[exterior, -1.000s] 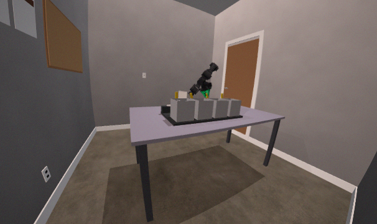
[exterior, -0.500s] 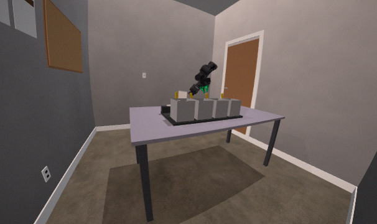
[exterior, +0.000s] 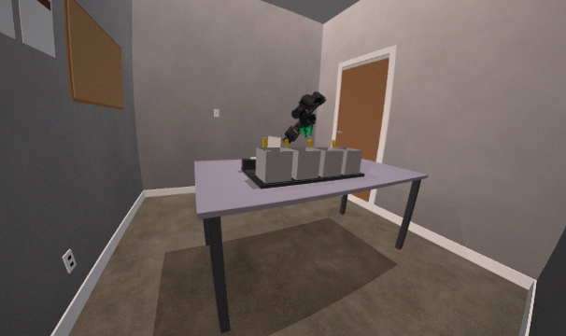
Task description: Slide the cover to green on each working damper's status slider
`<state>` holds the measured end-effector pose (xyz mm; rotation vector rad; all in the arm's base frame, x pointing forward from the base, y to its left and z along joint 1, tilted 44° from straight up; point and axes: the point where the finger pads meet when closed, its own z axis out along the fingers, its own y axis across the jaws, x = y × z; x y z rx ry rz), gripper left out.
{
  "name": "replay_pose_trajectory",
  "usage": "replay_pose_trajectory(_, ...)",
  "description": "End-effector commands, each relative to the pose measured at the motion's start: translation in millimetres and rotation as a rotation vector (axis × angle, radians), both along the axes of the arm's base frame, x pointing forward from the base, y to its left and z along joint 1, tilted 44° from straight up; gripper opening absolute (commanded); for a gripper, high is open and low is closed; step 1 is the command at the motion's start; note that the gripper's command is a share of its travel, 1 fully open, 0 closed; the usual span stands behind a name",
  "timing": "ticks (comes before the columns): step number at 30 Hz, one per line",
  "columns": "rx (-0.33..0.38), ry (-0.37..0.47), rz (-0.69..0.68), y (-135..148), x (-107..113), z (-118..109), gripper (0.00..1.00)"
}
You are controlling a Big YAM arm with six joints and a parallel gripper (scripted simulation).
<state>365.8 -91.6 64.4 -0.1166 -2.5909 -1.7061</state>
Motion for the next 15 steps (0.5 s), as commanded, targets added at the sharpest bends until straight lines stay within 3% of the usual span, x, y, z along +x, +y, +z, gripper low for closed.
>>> replay_pose_trajectory(1, -0.011, -0.025, 0.027, 0.6, 7.5, 4.4, 0.36)
replay_pose_trajectory(8, -0.059, -0.009, 0.032, 6.3, 0.5, 4.6, 0.36)
replay_pose_trajectory(15, -0.207, 0.001, 0.055, 7.8, -1.2, 3.8, 0.36)
